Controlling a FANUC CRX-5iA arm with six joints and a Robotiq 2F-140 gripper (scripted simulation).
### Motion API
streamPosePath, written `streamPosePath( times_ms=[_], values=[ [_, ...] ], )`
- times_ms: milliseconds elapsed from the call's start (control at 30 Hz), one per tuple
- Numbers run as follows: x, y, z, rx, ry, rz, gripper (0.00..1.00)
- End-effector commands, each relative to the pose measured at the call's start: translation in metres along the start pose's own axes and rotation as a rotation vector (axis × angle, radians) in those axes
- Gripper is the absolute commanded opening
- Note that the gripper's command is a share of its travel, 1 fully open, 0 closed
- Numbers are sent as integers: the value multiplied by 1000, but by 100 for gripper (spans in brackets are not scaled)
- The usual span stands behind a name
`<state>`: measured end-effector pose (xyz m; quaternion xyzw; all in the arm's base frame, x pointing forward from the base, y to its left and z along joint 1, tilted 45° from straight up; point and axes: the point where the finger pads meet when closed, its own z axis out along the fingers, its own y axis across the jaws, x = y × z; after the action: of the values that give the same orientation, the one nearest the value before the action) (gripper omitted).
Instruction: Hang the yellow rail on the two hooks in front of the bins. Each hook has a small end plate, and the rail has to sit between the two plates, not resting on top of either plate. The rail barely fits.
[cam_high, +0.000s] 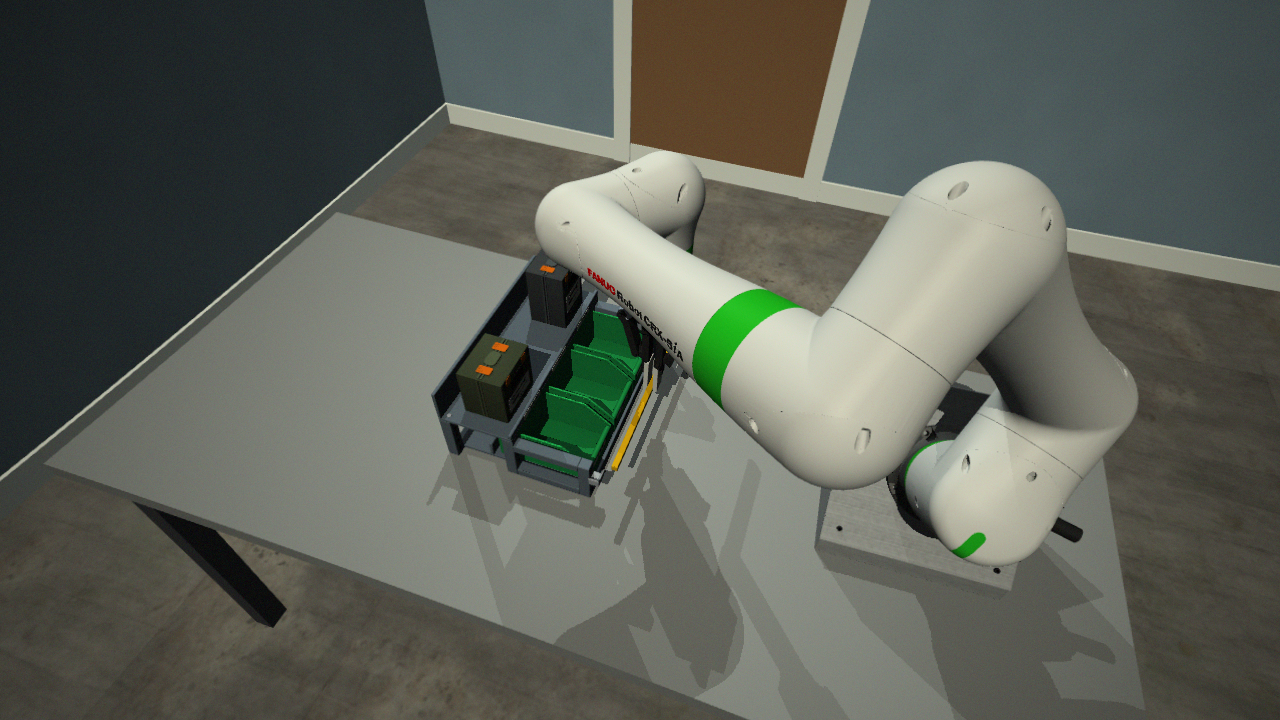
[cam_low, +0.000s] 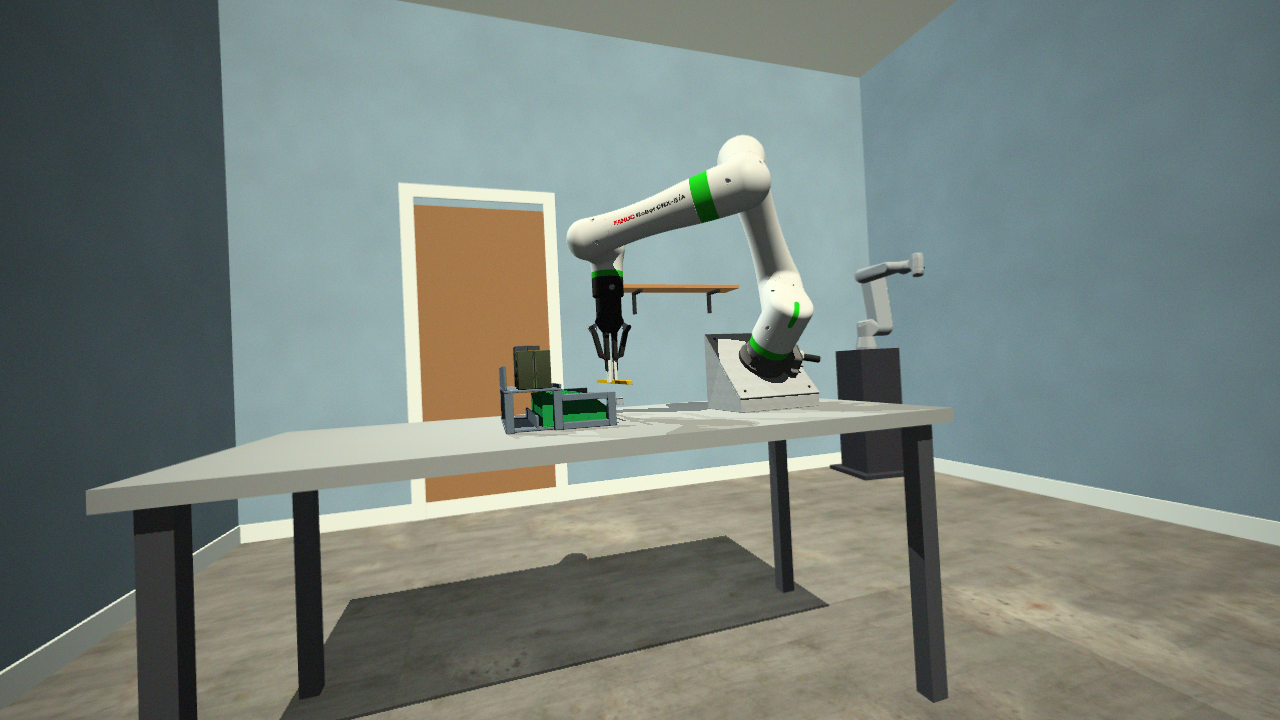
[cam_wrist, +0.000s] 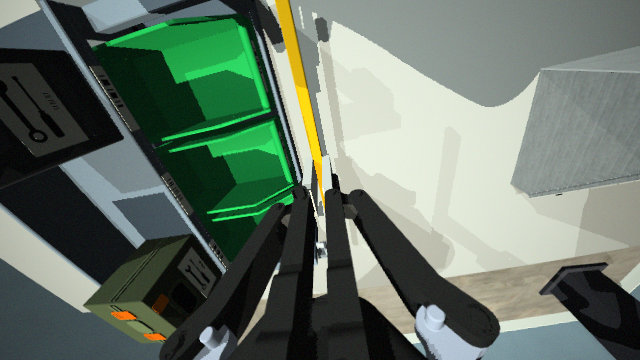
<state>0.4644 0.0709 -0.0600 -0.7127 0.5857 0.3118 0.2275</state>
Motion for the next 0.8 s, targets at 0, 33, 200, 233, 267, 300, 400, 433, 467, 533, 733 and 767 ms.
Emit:
streamPosePath(
  times_ms=[0, 33, 200, 233, 267, 300, 400, 433, 467, 533, 733, 767],
  values=[
    [1, -1, -3, 0, 0, 0, 0],
    [1, -1, -3, 0, 0, 0, 0],
    [1, -1, -3, 0, 0, 0, 0],
    [1, -1, -3, 0, 0, 0, 0],
    [0, 0, -1, 0, 0, 0, 0],
    [0, 0, 1, 0, 0, 0, 0],
    [-1, 1, 7, 0, 0, 0, 0],
    [-1, 1, 7, 0, 0, 0, 0],
    [-1, 1, 7, 0, 0, 0, 0],
    [-1, 1, 7, 0, 0, 0, 0],
    [-1, 1, 7, 0, 0, 0, 0],
    [-1, 1, 7, 0, 0, 0, 0]
  ],
)
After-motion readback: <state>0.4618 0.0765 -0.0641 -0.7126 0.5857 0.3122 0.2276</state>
